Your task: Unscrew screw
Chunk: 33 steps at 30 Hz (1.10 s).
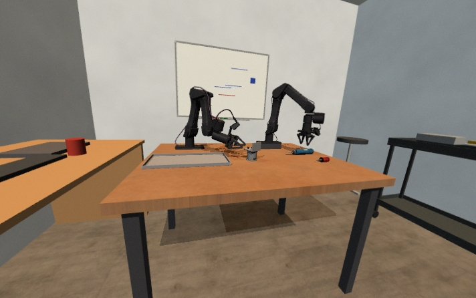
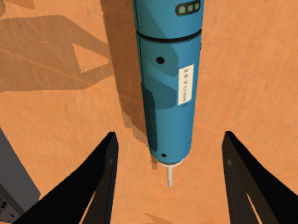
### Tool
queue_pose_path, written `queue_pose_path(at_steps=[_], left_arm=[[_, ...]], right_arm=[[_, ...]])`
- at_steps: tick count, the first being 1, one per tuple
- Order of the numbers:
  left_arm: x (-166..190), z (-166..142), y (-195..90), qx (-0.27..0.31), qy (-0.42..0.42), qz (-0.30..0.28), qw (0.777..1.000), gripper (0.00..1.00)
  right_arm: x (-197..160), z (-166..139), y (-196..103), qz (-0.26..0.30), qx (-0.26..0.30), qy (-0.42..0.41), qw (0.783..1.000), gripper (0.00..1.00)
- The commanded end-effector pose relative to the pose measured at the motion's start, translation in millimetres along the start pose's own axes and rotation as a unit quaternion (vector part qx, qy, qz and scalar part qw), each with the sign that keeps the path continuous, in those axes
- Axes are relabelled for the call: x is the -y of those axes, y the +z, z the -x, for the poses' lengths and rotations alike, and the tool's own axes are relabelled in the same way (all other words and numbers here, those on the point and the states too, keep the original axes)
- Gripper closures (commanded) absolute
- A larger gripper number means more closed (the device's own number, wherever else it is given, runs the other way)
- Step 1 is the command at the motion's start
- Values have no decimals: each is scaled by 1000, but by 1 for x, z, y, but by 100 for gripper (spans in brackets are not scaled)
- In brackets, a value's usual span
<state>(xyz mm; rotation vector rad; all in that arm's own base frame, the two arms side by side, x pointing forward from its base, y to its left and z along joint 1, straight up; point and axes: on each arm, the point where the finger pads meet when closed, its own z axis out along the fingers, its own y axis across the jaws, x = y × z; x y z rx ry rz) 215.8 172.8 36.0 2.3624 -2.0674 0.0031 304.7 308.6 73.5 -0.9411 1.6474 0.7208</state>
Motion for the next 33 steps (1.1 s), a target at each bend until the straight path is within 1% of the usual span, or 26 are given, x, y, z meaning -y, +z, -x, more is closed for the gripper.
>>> queue_pose_path(at_steps=[1,10,12,17,18,29,33], left_arm=[[16,6,-15,20,2,-34,999,35],[16,6,-15,20,2,-34,999,35],[16,6,-15,20,2,-34,999,35],[16,6,-15,20,2,-34,999,35],[16,6,-15,20,2,-34,999,35],[16,6,-15,20,2,-34,999,35],[16,6,-15,20,2,-34,999,35]], right_arm=[[2,-7,-2,-4,1,0,1000,14],[1,-30,3,-4,-1,1,1000,14],[3,-27,8,-5,9,-3,1000,14],[1,-23,8,-2,11,-5,1000,14],[3,-28,8,-5,9,-3,1000,14],[6,-30,15,-6,18,-7,1000,14],[5,-36,14,-5,6,-2,1000,14]])
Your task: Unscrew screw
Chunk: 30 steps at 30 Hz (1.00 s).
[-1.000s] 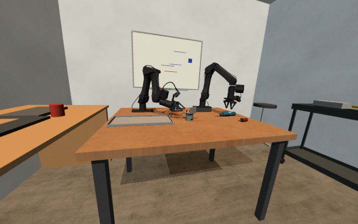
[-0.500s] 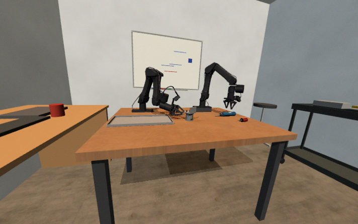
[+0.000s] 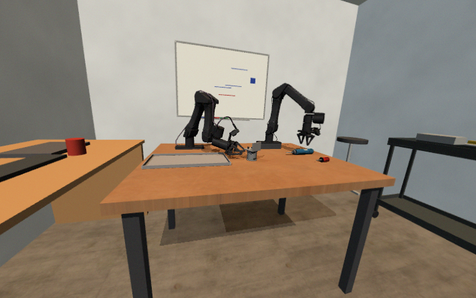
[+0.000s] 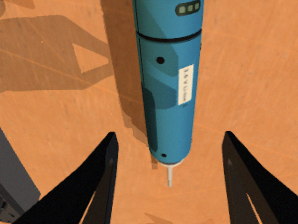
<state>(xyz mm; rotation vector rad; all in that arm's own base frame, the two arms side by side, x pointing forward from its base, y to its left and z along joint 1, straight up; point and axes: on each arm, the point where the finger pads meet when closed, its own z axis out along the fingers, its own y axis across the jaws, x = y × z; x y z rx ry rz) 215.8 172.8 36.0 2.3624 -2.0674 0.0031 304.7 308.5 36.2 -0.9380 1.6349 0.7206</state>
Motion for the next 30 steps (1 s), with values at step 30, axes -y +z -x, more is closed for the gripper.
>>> queue_pose_path(at_steps=[30], left_arm=[[16,6,-15,20,2,-34,999,35]], right_arm=[[8,-3,5,-9,-4,7,1000,14]])
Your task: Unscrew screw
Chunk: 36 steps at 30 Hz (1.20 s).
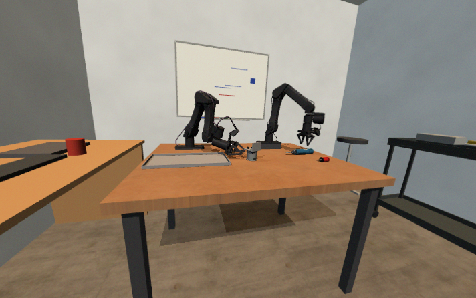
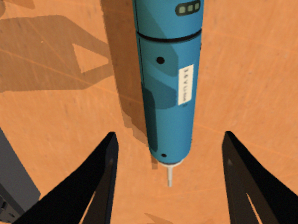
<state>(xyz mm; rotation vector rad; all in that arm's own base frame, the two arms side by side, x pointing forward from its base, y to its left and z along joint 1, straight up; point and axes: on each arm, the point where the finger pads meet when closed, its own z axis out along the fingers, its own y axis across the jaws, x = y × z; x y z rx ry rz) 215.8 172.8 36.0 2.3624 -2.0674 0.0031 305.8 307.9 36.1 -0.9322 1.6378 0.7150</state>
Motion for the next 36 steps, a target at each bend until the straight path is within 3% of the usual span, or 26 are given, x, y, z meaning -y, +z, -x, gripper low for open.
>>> queue_pose_path(at_steps=[1,36], left_arm=[[16,6,-15,20,2,-34,999,35],[16,6,-15,20,2,-34,999,35]], right_arm=[[6,-3,5,-6,-4,6,1000,14],[8,-7,6,-7,-9,9,1000,14]])
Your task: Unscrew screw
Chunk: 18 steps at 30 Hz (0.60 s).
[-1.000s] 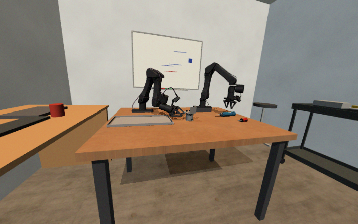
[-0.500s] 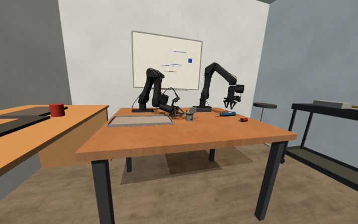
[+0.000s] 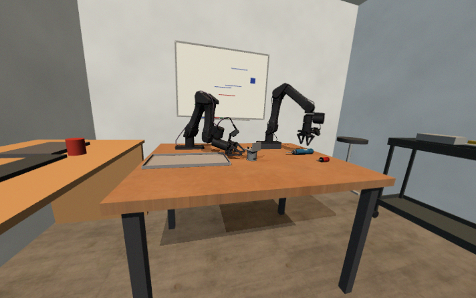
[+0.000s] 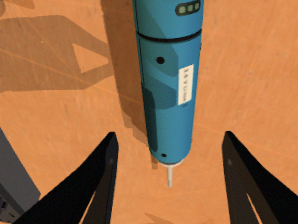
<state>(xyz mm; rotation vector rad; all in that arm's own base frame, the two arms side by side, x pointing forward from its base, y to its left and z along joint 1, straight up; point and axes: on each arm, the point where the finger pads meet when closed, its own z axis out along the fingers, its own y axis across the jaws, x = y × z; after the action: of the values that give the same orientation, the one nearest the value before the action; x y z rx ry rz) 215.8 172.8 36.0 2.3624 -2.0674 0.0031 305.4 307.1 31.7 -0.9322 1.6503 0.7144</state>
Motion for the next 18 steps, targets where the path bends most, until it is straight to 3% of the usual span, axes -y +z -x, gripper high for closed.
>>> queue_pose_path(at_steps=[1,18], left_arm=[[16,6,-15,20,2,-34,999,35],[16,6,-15,20,2,-34,999,35]], right_arm=[[8,-2,5,-7,-3,6,1000,14],[3,-2,21,-2,-3,5,1000,14]])
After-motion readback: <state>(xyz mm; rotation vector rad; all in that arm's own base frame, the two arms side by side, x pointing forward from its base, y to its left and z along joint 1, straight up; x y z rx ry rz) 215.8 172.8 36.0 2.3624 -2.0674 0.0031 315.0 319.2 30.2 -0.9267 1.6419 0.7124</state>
